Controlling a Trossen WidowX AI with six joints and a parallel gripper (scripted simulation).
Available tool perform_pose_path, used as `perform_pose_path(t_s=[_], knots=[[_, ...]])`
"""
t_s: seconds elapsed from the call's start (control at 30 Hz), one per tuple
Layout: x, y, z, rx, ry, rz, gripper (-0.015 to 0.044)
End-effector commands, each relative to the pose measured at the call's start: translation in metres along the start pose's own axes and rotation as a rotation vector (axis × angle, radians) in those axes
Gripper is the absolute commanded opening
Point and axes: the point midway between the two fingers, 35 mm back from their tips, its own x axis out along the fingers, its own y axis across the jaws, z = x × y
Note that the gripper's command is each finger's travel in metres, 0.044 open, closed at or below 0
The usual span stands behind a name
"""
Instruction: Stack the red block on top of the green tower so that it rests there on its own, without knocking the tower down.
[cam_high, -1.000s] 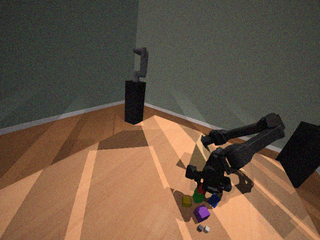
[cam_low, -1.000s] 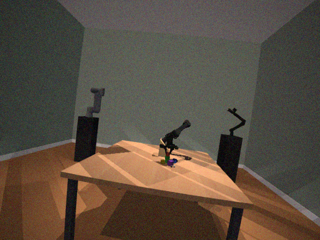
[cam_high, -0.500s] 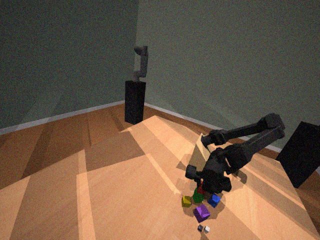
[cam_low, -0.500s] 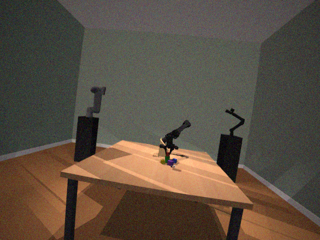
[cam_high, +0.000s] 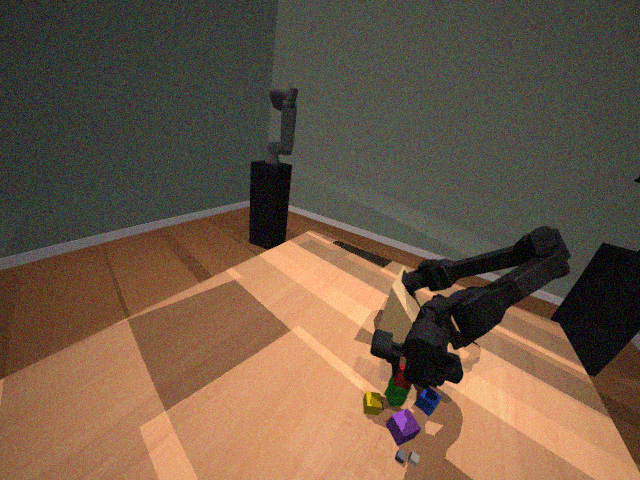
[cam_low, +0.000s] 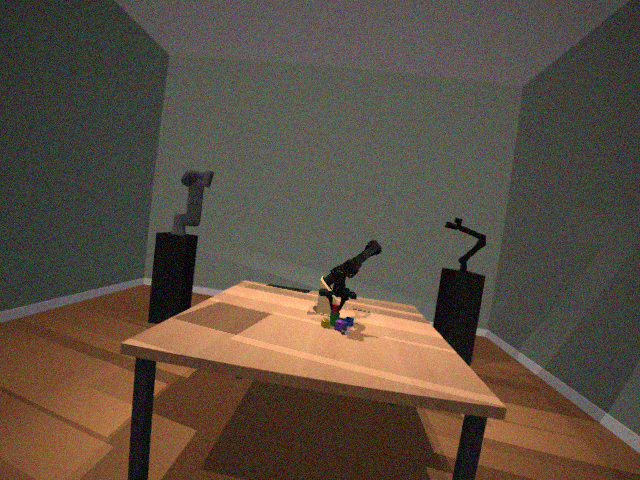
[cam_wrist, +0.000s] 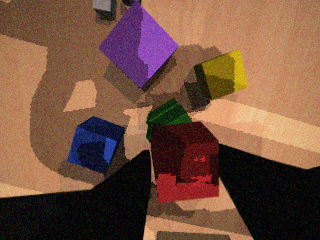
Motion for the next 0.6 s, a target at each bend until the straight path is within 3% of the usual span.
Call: perform_pose_path(t_s=[0.0, 0.2, 0.57], knots=[[0.0, -0.0001, 0.0002, -0.001, -0.001, -0.001, 0.0289], [0.0, -0.0001, 0.0002, -0.001, -0.001, -0.001, 0.044], [0.0, -0.0001, 0.0002, -0.001, -0.001, -0.001, 0.044]])
